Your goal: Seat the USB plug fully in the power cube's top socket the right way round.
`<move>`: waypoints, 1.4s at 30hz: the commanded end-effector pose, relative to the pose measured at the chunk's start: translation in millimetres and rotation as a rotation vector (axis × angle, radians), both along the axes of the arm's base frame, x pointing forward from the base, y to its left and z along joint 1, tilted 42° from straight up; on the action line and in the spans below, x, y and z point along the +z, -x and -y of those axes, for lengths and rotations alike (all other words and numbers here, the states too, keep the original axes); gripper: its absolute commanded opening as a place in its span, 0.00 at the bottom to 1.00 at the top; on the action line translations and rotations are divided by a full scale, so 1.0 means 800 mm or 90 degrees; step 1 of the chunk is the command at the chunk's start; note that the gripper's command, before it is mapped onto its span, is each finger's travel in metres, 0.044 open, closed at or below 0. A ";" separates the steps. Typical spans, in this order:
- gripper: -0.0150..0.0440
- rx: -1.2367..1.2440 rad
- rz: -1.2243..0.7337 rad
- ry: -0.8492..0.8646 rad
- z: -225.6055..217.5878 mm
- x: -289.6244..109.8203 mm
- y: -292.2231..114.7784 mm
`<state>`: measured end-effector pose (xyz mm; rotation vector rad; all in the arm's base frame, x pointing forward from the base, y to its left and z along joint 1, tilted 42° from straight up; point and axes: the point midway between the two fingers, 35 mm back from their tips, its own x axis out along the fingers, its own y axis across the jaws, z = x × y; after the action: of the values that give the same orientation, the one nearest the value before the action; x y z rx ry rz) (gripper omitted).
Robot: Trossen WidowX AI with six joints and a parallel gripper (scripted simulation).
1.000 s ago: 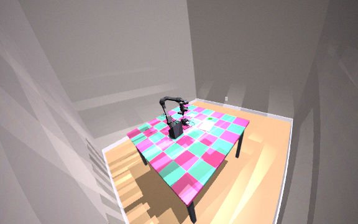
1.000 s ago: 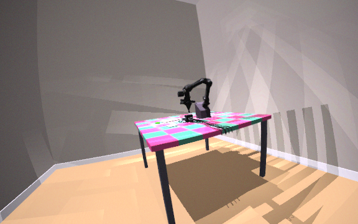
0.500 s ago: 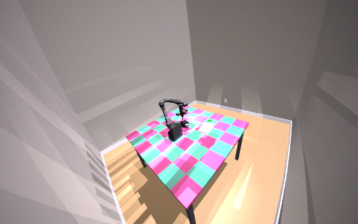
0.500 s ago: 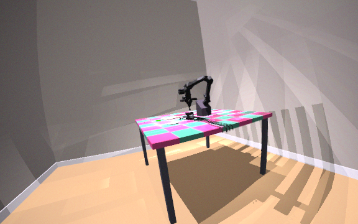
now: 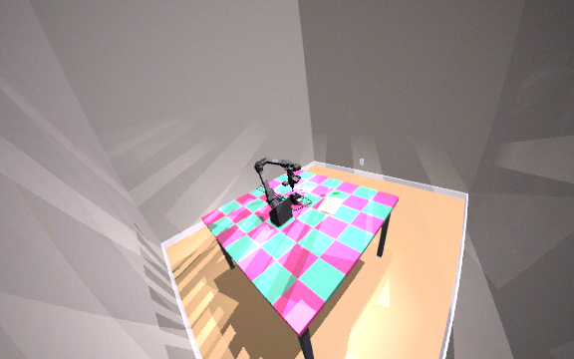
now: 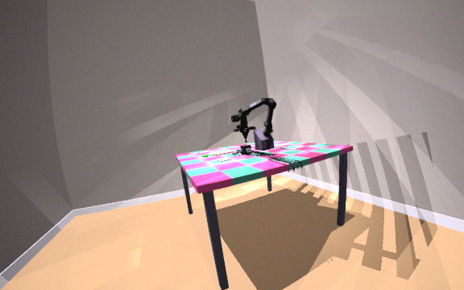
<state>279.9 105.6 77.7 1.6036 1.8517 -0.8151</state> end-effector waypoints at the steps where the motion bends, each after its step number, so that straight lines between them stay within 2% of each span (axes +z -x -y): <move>1: 0.25 -0.002 -0.001 0.002 0.000 -0.001 0.000; 42: 0.25 -0.011 -0.008 0.015 -0.002 -0.007 0.001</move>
<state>278.9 107.5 72.9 1.6044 1.8399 -0.8429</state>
